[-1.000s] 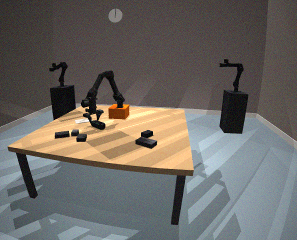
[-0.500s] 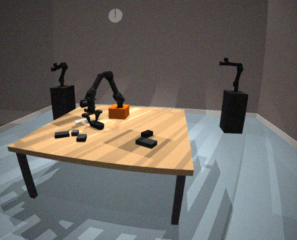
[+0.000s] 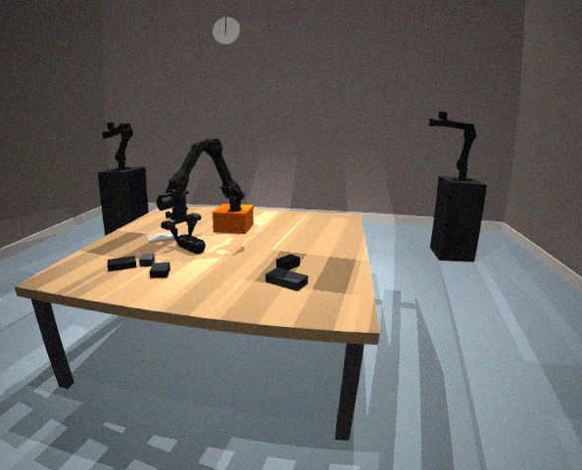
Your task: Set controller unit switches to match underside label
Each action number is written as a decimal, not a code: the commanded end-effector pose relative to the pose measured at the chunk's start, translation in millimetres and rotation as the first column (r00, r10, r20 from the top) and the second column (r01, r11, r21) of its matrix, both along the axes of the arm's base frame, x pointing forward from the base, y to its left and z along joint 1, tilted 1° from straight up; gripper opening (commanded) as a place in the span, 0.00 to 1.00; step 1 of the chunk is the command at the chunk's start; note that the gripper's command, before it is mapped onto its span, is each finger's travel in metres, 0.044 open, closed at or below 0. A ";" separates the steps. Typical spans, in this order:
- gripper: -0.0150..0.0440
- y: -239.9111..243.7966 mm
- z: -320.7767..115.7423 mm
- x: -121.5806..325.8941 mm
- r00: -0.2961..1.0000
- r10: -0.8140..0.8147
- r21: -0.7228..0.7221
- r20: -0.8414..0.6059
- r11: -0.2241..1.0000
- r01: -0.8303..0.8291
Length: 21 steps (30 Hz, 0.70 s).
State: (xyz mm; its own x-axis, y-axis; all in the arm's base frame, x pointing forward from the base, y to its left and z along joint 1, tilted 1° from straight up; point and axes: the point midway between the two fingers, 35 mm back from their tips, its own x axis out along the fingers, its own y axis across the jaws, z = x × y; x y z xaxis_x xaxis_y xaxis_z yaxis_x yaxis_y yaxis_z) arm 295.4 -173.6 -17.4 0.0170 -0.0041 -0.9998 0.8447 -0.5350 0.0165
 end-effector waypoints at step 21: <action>0.60 2.8 119.7 -3.1 1.000 -0.001 -0.016 0.021 1.000 0.002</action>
State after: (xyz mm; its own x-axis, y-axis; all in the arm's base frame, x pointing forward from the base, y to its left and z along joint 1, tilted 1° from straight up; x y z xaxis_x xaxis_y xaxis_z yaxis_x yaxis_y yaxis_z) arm 294.1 -171.9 82.7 0.0355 -0.0193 -0.9992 0.8434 -0.5358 0.0403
